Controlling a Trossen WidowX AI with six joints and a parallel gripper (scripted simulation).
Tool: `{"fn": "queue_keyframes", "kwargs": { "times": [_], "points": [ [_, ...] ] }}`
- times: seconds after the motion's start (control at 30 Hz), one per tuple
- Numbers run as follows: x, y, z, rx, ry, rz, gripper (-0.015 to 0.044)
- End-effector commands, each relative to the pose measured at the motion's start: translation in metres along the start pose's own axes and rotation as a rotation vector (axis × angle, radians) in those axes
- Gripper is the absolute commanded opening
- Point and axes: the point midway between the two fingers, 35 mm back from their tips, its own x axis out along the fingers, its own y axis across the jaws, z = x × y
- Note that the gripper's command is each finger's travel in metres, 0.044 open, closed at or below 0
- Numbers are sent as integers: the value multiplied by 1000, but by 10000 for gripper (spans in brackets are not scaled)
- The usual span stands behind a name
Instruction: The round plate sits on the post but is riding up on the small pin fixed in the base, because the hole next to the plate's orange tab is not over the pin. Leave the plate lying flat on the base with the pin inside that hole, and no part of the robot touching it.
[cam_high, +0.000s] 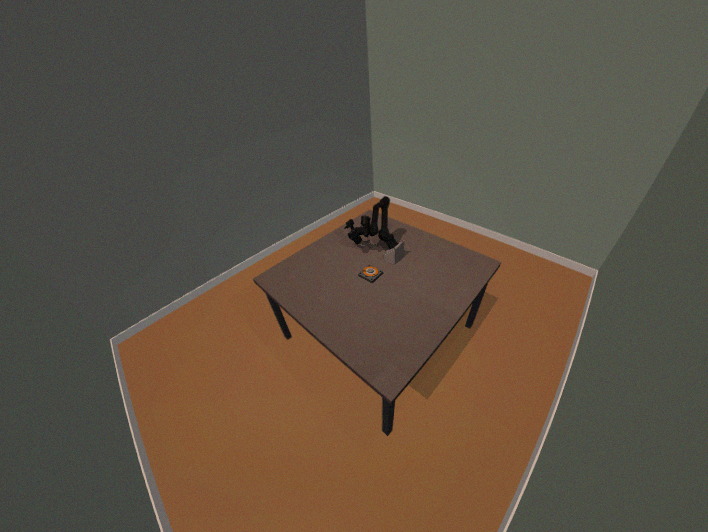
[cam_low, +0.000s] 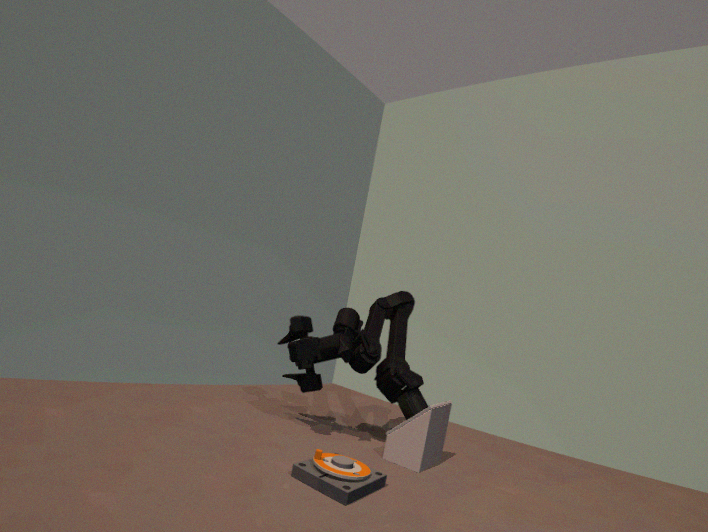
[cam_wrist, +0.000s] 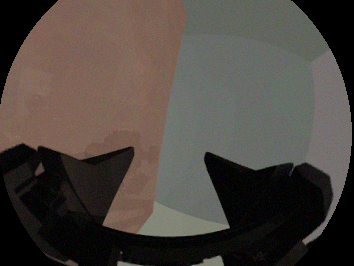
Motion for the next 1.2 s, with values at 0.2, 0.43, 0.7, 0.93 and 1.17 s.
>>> {"fn": "queue_keyframes", "kwargs": {
  "times": [0.2, 0.43, 0.7, 0.93, 1.17],
  "points": [
    [-7, 24, 102, 144, -289, 205, 216],
    [-45, 59, 172, 237, -451, 481, 32],
    [-100, 97, 210, 273, -469, 805, 0],
    [-150, 122, 215, 248, -338, 1051, 0],
    [-191, 131, 196, 187, -95, 1174, 0]
  ]
}}
